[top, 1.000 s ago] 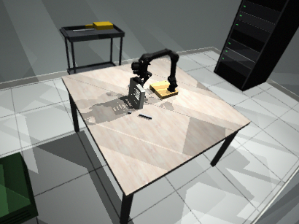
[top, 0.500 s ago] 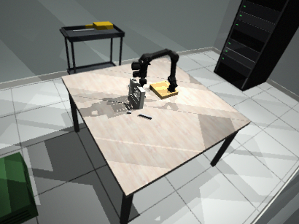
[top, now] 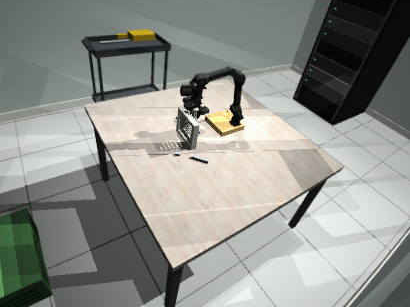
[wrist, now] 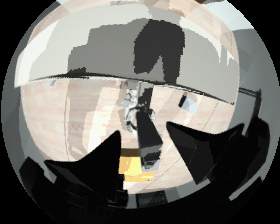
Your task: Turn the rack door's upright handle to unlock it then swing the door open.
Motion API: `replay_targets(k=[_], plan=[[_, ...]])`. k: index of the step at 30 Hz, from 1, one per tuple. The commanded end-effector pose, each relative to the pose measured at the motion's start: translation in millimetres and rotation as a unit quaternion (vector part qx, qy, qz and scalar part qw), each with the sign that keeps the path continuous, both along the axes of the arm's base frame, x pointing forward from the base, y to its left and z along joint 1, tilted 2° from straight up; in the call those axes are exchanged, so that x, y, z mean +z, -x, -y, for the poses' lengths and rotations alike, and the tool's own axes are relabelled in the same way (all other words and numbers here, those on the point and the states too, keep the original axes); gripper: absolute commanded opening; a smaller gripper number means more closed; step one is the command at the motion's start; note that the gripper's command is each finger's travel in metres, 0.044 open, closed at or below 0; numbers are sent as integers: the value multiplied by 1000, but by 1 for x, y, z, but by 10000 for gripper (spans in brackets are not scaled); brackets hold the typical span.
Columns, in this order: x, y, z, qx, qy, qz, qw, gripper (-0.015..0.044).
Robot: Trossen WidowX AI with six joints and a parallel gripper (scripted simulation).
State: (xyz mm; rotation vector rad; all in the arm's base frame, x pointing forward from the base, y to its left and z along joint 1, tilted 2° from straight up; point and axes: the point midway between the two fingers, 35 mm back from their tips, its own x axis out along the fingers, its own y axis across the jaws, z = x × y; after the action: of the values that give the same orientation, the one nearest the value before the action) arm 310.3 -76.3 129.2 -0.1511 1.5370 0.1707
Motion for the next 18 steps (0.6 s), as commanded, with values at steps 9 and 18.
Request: replay_targets(k=[9, 18], plan=[[0, 0, -1, 298, 6, 6, 955, 283], [0, 0, -1, 501, 12, 9, 865, 283]])
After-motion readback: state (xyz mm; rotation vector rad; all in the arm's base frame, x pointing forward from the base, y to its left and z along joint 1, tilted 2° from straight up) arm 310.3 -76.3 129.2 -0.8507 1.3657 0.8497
